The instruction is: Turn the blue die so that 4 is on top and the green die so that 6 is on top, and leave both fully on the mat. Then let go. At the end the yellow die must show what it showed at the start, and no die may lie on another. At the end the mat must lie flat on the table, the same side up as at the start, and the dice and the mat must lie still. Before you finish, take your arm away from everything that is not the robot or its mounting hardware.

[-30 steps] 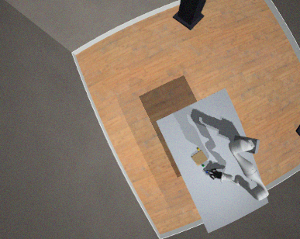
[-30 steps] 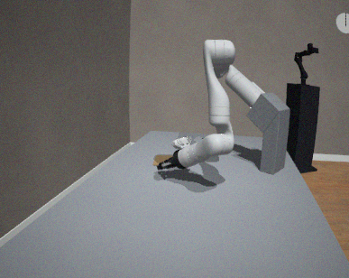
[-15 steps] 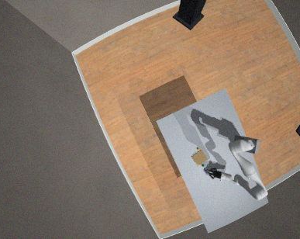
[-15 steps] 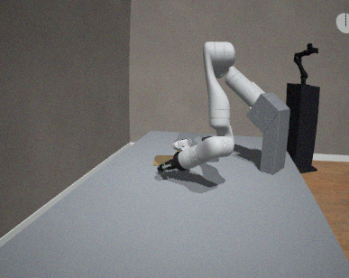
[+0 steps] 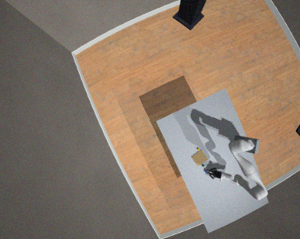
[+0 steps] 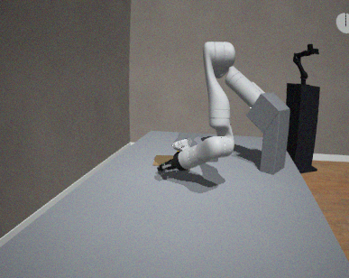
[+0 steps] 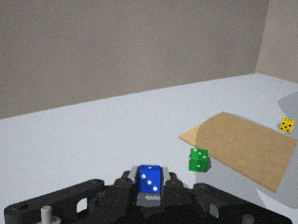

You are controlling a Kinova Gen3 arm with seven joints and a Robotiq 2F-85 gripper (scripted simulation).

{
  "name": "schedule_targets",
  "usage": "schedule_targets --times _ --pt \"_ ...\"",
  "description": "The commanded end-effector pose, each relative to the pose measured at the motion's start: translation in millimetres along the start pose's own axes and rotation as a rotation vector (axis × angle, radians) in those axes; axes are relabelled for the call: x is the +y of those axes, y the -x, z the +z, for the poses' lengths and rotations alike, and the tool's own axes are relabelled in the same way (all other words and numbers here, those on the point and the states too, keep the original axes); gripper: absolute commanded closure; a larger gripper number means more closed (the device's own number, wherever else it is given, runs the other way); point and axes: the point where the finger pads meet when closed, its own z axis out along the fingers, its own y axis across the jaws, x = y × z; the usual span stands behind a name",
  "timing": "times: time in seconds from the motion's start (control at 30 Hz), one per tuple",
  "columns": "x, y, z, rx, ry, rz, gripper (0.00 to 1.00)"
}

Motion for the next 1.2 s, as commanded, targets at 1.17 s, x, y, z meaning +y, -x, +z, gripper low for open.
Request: schedule_targets --times 1.17 --pt "-0.7 7.8 4.1 0.0 -0.001 0.001 0.85"
